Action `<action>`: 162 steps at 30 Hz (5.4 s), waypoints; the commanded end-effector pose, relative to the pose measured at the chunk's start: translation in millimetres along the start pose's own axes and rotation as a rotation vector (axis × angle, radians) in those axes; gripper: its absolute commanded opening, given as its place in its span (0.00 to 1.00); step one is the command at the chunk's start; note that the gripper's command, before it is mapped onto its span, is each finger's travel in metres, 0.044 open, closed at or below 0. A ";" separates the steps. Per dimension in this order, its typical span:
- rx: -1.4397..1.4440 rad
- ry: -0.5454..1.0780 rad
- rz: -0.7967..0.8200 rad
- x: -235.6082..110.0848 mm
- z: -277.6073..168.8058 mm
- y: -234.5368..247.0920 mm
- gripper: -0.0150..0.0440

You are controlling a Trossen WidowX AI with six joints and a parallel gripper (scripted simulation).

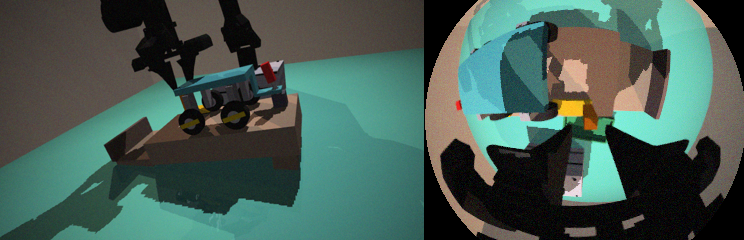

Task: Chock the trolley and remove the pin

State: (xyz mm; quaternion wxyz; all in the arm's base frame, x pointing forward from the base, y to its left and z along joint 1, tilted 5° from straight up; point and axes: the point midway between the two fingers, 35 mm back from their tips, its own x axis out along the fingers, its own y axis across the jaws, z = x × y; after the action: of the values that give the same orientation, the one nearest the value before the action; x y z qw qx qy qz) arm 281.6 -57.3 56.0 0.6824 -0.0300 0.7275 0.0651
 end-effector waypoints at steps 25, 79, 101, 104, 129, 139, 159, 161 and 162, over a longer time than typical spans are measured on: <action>0.466 -0.100 0.024 -40.6 33.1 33.4 0.58; 1.555 0.135 0.171 -28.5 40.7 196.7 0.58; 1.555 0.136 0.171 -3.3 42.4 201.8 0.58; 1.555 0.136 0.171 1.0 42.5 202.7 0.58; 1.549 0.130 0.174 13.1 42.4 205.1 0.29; 1.555 0.135 0.171 7.8 41.1 204.9 0.25; 1.555 0.136 0.171 -1.2 39.5 203.4 0.25; 1.555 0.136 0.171 -2.2 39.5 203.3 0.25; 1.555 0.136 0.171 -2.6 39.5 203.2 0.25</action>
State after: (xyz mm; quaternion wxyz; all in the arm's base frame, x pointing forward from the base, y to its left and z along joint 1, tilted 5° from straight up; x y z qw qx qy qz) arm 293.5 149.0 61.9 0.4531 0.5070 0.6040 -0.4157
